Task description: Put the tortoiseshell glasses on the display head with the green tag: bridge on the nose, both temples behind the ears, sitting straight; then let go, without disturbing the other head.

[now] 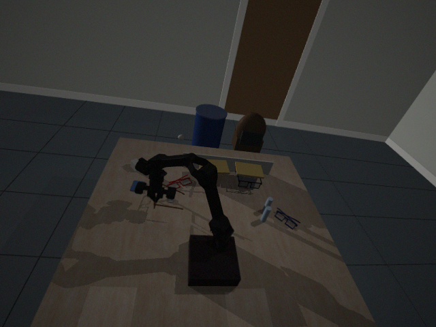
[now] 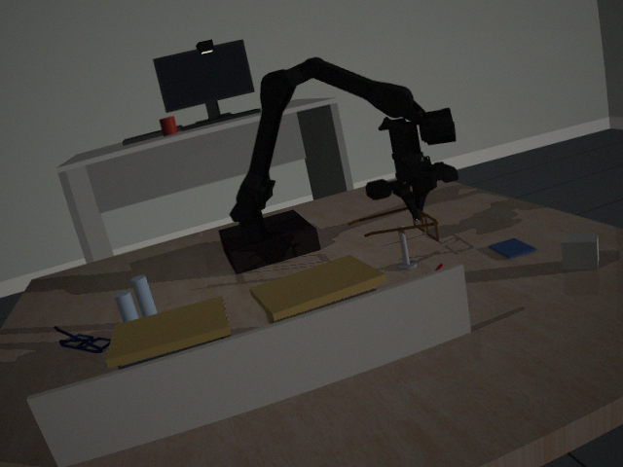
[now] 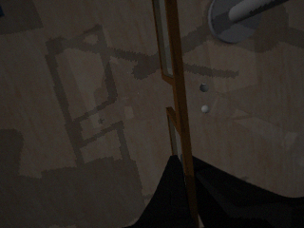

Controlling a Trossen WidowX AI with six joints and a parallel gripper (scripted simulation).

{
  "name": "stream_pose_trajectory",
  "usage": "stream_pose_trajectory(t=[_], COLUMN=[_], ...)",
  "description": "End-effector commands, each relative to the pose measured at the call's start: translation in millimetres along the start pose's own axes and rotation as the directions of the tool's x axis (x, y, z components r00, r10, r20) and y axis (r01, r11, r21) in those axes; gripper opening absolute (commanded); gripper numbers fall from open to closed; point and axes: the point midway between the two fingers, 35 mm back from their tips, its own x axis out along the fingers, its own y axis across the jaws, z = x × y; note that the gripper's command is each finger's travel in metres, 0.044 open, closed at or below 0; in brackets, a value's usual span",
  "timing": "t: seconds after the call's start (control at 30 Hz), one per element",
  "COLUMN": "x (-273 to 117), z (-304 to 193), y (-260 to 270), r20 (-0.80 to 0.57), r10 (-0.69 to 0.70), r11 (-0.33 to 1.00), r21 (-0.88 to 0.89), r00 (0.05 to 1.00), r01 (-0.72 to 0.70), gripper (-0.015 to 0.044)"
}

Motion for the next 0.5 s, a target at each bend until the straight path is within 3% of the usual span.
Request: stream_pose_trajectory(t=[0.0,0.47], x=[0,0], z=[-5,-17], y=[2,6], r20=[0.002,0.001], r10=[-0.001,-0.001], r11=[1.0,1.0], r21=[-0.001,-0.001], r00=[1.0,1.0], r01=[0.001,0.001], gripper=[0.0,0.0])
